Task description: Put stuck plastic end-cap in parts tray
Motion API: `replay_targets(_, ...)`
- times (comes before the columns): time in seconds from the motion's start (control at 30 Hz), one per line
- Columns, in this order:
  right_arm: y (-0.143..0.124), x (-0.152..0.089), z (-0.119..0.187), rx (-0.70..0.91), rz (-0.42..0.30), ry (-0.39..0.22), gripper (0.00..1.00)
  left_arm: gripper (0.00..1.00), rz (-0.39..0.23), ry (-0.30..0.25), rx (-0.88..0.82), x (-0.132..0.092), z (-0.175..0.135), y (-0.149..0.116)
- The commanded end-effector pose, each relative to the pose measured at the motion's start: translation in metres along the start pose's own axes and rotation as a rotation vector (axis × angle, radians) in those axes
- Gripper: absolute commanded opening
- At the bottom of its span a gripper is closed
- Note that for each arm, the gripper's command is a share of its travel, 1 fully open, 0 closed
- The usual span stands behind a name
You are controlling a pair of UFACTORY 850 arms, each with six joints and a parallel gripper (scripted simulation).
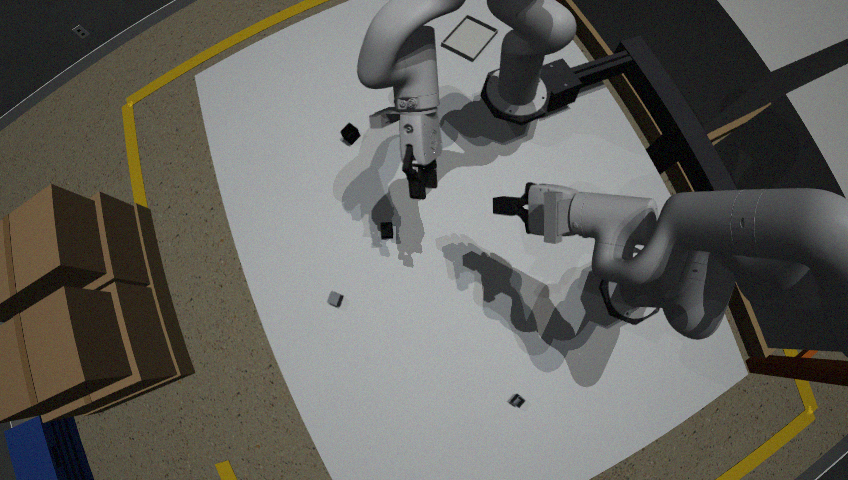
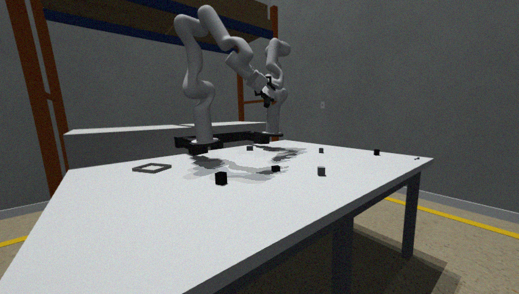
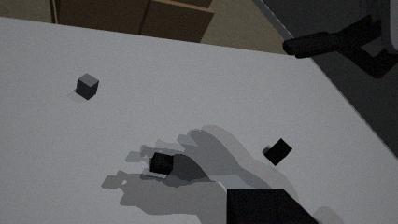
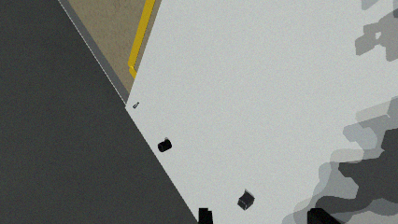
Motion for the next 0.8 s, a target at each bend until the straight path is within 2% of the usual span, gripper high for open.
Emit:
replay_targets(0.0,-0.008,-0.001,0.004,0.031,0.016,0.03,0.6,0.0,0.002,-0.001,0.0,0.0,0.0,0.001)
replay_targets(0.2,-0.013,-0.002,0.008,0.063,0.027,0.048,0.6,0.0,0.002,-0.001,0.0,0.0,0.0,0.001)
replay_targets(0.3,-0.023,-0.004,0.016,0.119,0.046,0.075,0.6,0.0,0.002,-0.001,0.0,0.0,0.0,0.001)
replay_targets(0.77,-0.031,-0.007,0.026,0.172,0.069,0.101,0.6,0.0,0.002,-0.001,0.0,0.0,0.0,0.001)
Point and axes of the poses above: on each arm, the point where the finger pads meet when closed, its own x axis out along the fingers, its own z axis across the jaws, y = z × x, the point moved 10 cm from there along -x, back along the fingers, and after that the axes turned 1 degree about -x, right-handed, at the moved point
